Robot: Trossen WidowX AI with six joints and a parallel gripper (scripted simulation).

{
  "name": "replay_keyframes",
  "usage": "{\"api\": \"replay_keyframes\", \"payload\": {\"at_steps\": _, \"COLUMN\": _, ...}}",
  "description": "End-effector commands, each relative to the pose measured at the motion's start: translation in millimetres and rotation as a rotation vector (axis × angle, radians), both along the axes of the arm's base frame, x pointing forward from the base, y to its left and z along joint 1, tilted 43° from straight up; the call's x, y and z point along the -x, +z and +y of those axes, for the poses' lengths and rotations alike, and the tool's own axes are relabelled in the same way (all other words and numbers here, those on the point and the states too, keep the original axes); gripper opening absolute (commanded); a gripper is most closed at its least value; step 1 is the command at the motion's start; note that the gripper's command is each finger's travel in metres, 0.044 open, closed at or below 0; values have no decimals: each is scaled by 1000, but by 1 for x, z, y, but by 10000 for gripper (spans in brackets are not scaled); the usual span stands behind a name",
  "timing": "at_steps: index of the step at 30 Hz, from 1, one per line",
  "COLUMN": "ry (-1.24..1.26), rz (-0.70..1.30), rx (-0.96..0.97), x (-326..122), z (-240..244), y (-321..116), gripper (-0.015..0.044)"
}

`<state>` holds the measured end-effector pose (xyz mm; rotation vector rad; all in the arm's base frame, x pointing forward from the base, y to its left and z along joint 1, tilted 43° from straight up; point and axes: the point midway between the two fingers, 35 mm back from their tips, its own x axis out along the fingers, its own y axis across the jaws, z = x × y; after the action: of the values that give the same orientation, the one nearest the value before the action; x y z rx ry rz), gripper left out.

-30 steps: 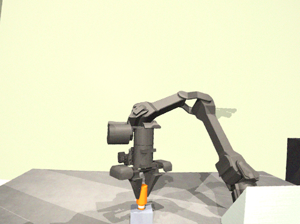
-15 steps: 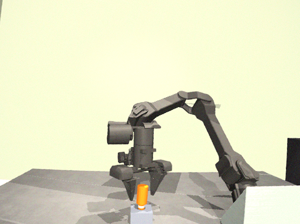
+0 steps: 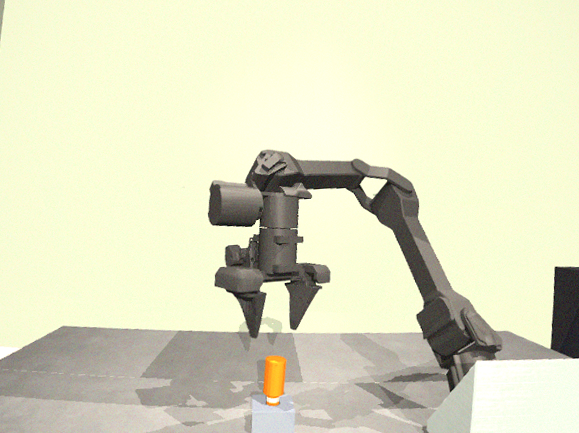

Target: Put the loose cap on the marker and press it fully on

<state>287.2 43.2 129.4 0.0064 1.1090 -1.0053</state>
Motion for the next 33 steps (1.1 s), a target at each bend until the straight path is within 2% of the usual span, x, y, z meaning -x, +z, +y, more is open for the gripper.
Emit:
{"api": "replay_keyframes", "payload": {"at_steps": 1, "ry": 159, "rz": 158, "rx": 15, "x": 2, "z": -3, "y": -1, "gripper": 309}}
{"api": "replay_keyframes", "payload": {"at_steps": 7, "ry": 577, "rz": 534, "rx": 57, "x": 2, "z": -7, "y": -5, "gripper": 151}}
{"api": "replay_keyframes", "payload": {"at_steps": 13, "ry": 624, "rz": 576, "rx": 62, "x": 2, "z": -7, "y": -5, "gripper": 0}}
{"api": "replay_keyframes", "payload": {"at_steps": 33, "ry": 624, "rz": 576, "rx": 62, "x": 1, "z": -18, "y": -17, "gripper": 0}}
